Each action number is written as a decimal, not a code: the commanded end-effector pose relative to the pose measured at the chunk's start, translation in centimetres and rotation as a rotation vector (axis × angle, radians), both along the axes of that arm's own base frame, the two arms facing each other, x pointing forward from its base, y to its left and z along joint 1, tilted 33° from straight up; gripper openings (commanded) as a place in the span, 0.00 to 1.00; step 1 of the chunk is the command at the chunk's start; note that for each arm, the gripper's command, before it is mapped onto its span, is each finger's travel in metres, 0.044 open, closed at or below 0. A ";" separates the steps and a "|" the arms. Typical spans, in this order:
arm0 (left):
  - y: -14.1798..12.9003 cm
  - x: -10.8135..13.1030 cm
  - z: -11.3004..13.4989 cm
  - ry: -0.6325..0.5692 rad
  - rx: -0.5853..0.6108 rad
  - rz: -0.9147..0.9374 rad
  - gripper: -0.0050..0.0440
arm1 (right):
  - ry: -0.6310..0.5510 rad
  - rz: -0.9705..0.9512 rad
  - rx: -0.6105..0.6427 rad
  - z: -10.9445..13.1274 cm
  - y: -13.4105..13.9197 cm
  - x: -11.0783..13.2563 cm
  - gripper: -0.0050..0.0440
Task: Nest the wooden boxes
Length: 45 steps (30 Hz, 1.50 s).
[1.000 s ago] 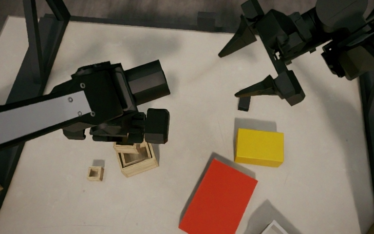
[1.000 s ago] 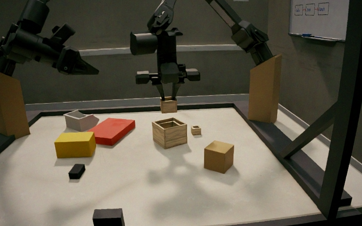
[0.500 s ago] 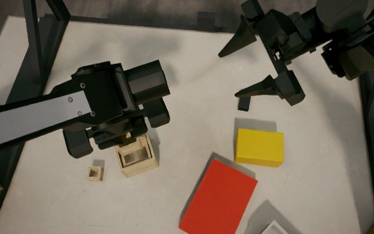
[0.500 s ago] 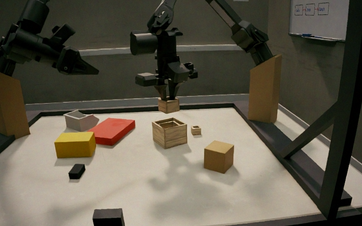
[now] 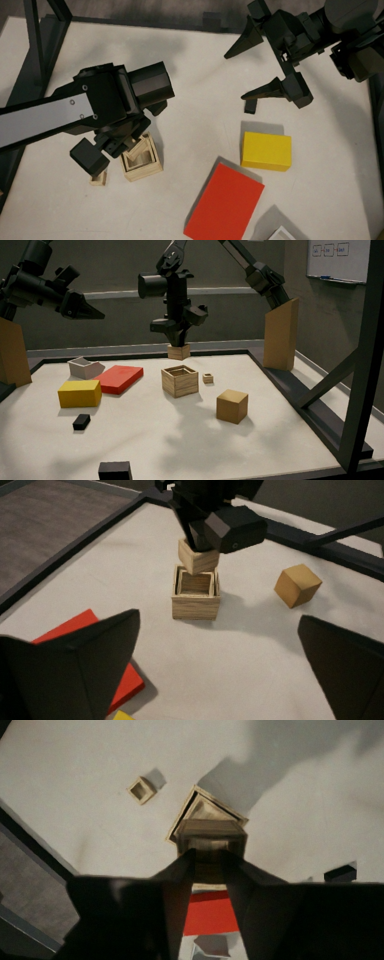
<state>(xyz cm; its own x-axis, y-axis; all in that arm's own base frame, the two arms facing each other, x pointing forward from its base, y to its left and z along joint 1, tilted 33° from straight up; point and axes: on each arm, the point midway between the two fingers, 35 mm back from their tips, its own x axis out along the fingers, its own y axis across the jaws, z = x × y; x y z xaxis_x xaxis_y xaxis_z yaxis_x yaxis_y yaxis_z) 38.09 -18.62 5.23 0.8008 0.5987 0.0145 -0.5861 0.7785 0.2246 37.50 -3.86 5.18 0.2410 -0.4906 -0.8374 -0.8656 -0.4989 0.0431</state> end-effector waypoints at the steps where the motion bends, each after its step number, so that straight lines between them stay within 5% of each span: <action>1: -0.3 0.2 0.5 -0.013 -0.012 -0.001 0.92 | 0.048 0.134 -0.035 0.8 0.2 0.5 0.48; 27: -0.3 0.2 0.5 -0.013 -0.012 -0.001 0.92 | 0.458 0.831 -0.248 0.8 0.2 0.5 0.48; 45: -0.3 0.2 0.5 -0.013 -0.012 -0.001 0.92 | 0.510 0.887 -0.262 -0.2 -0.3 0.5 0.48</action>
<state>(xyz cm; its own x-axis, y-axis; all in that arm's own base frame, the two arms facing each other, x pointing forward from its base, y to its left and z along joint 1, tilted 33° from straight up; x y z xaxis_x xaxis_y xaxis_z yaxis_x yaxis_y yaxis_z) 38.09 -18.62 5.23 0.8008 0.5987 0.0145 -0.5861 0.7785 0.2246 37.71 -3.91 4.83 0.2421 -0.4910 -0.8369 -0.0403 -0.8668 0.4969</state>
